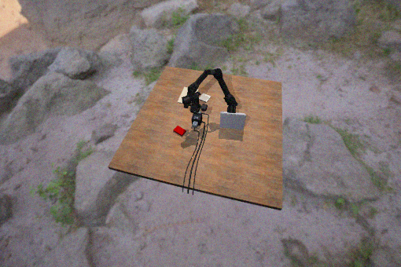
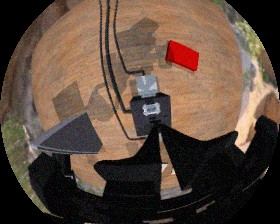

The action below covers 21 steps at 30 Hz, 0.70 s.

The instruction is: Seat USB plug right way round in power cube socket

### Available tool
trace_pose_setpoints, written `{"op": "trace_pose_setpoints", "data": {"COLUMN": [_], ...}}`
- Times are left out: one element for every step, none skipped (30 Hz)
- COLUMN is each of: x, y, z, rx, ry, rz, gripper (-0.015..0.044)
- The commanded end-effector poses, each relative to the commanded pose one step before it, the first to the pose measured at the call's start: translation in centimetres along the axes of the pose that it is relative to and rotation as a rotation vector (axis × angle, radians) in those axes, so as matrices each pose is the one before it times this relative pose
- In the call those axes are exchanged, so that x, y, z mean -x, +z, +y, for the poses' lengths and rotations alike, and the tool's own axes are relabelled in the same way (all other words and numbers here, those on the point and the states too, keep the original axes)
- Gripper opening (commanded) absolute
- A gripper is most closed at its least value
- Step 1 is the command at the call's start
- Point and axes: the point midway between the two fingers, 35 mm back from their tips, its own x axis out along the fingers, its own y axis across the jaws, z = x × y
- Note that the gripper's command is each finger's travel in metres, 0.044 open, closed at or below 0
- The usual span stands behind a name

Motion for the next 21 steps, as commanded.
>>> {"op": "trace_pose_setpoints", "data": {"x": [-0.045,-0.012,-0.012,-0.012,-0.012,-0.012,-0.012,-0.012,-0.012,-0.012,-0.012,-0.012,-0.012,-0.012,-0.012,-0.012,-0.012,-0.012,-0.012,-0.012,-0.012], "y": [0.077,0.007,0.007,0.007,0.007,0.007,0.007,0.007,0.007,0.007,0.007,0.007,0.007,0.007,0.007,0.007,0.007,0.007,0.007,0.007,0.007], "z": [0.021,0.0,0.0,0.0,0.0,0.0,0.0,0.0,0.0,0.0,0.0,0.0,0.0,0.0,0.0,0.0,0.0,0.0,0.0,0.0,0.0], "rx": [0.002,0.0001,0.0001,0.0001,0.0001,0.0001,0.0001,0.0001,0.0001,0.0001,0.0001,0.0001,0.0001,0.0001,0.0001,0.0001,0.0001,0.0001,0.0001,0.0001,0.0001], "ry": [0.00144,-0.00002,-0.00002,-0.00002,-0.00002,-0.00002,-0.00001,-0.00001,-0.00001,-0.00001,-0.00001,-0.00001,-0.00001,-0.00001,-0.00001,-0.00001,-0.00001,-0.00001,-0.00001,-0.00001,-0.00001], "rz": [-0.00819,-0.00093,-0.00093,-0.00093,-0.00093,-0.00093,-0.00093,-0.00093,-0.00093,-0.00093,-0.00093,-0.00093,-0.00093,-0.00093,-0.00093,-0.00093,-0.00093,-0.00093,-0.00093,-0.00093,-0.00093], "gripper": [0.0,0.0,0.0,0.0,0.0,0.0,0.0,0.0,0.0,0.0,0.0,0.0,0.0,0.0,0.0,0.0,0.0,0.0,0.0,0.0,0.0]}}
